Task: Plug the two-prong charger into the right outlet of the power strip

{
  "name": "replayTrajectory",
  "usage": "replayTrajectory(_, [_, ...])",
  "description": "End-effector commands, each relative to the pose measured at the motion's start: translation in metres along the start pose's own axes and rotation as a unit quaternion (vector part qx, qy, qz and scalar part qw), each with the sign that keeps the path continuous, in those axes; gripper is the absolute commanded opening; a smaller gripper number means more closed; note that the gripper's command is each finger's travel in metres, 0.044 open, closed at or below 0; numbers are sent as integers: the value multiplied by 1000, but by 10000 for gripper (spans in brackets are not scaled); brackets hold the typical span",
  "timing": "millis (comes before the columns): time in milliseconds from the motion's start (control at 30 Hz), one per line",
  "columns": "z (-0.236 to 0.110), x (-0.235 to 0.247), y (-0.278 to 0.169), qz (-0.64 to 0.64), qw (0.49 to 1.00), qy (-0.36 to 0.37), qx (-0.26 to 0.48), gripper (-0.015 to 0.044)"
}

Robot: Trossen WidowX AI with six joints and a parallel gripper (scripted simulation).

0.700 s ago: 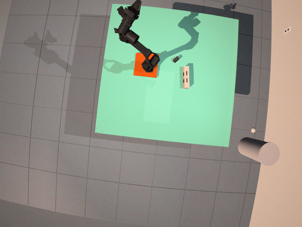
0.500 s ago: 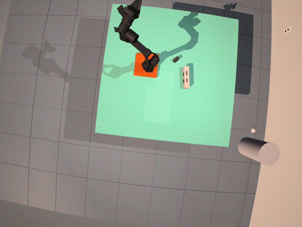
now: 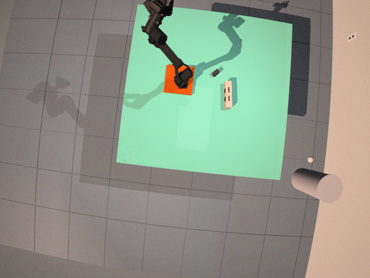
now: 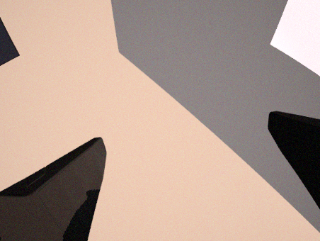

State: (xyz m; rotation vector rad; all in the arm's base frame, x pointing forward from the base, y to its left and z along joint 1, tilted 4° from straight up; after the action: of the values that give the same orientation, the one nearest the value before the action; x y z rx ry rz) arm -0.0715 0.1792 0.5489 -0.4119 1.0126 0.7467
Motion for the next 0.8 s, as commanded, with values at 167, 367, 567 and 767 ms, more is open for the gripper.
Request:
replayTrajectory(167, [14, 18, 16, -29, 999, -16, -2, 440])
replayTrajectory(367, [26, 33, 26, -52, 998, -20, -7, 440])
replayTrajectory(567, [39, 51, 34, -76, 997, -17, -15, 440])
replayTrajectory(767, [52, 71, 40, -99, 995, -9, -22, 440])
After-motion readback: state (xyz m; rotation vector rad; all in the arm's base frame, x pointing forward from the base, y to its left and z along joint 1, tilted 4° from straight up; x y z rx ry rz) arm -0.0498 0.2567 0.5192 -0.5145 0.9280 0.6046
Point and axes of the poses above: the point midway between the two fingers, 35 mm back from their tips, its own z axis out along the fingers, its own x axis across the jaws, y = z × x, the point moved 8 cm from there along -z, back along the fingers, and after that the axes turned 15 degrees about -z, right-handed, at the moved point
